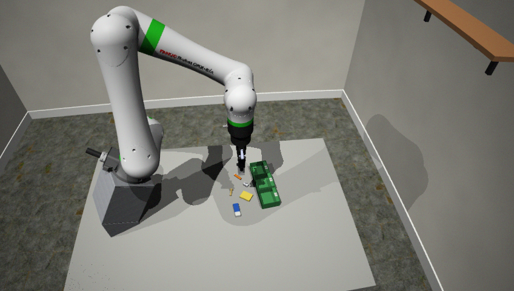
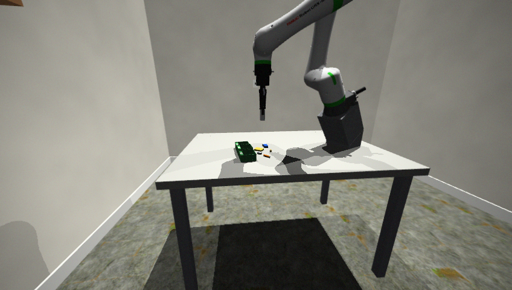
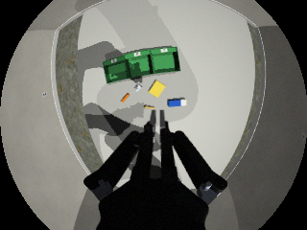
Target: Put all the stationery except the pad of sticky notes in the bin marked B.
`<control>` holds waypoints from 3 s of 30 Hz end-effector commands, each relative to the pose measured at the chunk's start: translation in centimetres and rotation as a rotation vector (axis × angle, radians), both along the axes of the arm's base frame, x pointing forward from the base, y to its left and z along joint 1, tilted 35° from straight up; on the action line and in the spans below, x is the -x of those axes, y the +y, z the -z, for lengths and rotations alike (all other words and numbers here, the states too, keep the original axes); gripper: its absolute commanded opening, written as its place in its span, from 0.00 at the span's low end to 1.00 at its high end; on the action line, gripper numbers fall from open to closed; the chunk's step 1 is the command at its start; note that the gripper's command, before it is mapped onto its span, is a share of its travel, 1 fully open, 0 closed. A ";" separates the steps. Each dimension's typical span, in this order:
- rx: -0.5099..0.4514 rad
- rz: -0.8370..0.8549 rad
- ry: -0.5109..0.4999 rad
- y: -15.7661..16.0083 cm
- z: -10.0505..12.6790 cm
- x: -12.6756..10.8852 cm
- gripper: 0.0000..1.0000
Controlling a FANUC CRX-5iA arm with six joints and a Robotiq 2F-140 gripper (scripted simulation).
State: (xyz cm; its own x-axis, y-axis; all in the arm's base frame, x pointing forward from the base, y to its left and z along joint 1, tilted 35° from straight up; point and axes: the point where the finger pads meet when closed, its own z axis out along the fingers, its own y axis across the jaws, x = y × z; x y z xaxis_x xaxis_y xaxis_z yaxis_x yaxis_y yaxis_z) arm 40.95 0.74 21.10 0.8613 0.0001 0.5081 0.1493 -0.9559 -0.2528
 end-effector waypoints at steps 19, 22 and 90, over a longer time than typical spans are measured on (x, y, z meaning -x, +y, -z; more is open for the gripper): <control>0.064 -0.104 -0.040 0.2 2.5 -11.4 0.05; 0.064 -0.104 -0.040 0.3 3.1 -13.8 0.05; 0.064 -0.104 -0.040 2.0 8.5 -19.3 0.05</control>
State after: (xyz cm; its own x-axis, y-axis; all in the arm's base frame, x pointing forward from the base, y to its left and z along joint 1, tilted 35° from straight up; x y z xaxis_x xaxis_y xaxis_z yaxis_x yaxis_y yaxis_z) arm 60.20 2.79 12.58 0.8344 0.1217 0.5376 0.2571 -0.9487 -0.1842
